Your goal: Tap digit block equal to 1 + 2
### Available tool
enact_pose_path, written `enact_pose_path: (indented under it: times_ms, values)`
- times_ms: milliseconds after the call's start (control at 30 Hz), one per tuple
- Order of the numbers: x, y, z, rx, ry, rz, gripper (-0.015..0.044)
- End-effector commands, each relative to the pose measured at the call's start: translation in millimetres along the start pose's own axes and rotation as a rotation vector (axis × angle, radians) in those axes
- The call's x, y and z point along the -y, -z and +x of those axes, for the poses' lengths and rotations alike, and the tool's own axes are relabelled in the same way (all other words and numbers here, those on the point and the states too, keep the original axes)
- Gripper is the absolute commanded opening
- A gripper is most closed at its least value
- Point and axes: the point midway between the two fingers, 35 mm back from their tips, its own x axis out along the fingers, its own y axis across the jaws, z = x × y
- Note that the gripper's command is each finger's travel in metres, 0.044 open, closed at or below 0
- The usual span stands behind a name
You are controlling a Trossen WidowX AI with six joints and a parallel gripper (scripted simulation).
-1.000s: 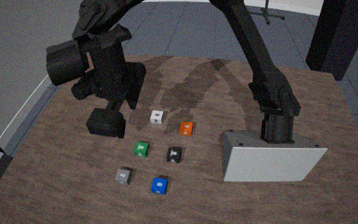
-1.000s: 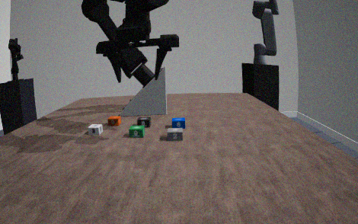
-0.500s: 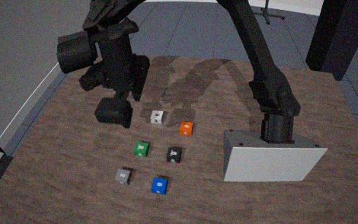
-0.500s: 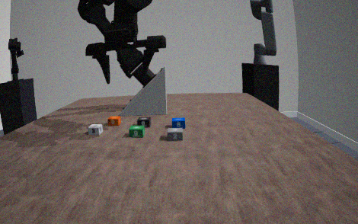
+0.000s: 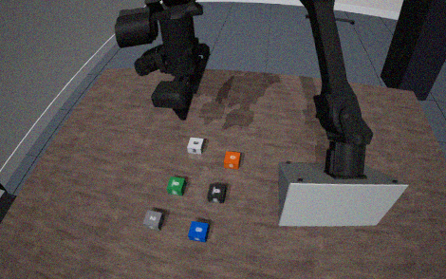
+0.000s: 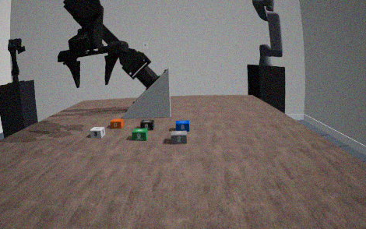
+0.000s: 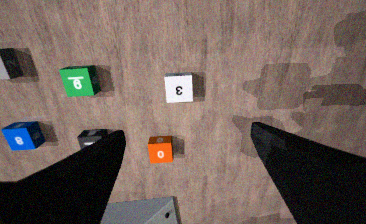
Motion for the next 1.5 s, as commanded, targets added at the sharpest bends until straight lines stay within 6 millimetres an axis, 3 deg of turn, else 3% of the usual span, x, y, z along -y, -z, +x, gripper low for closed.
enact_pose_path:
  times_ms: [0, 433, 500, 600, 667, 933, 1467]
  values:
    - [3.3, 1.9, 0.8, -0.003, 0.005, -0.005, 0.04]
    - [3.3, 1.9, 0.8, -0.003, 0.005, -0.005, 0.04]
    - [2.9, 0.6, 11.4, -0.003, 0.004, -0.004, 0.0348]
    - [3.1, -0.3, 58.2, -0.002, 0.004, -0.004, 0.0269]
    - [4.3, 1.9, 78.8, -0.002, 0.008, -0.004, 0.0216]
    - [4.5, 2.3, 81.3, -0.002, 0.009, -0.004, 0.002]
    - [4.5, 2.0, 88.4, -0.002, 0.009, -0.004, 0.002]
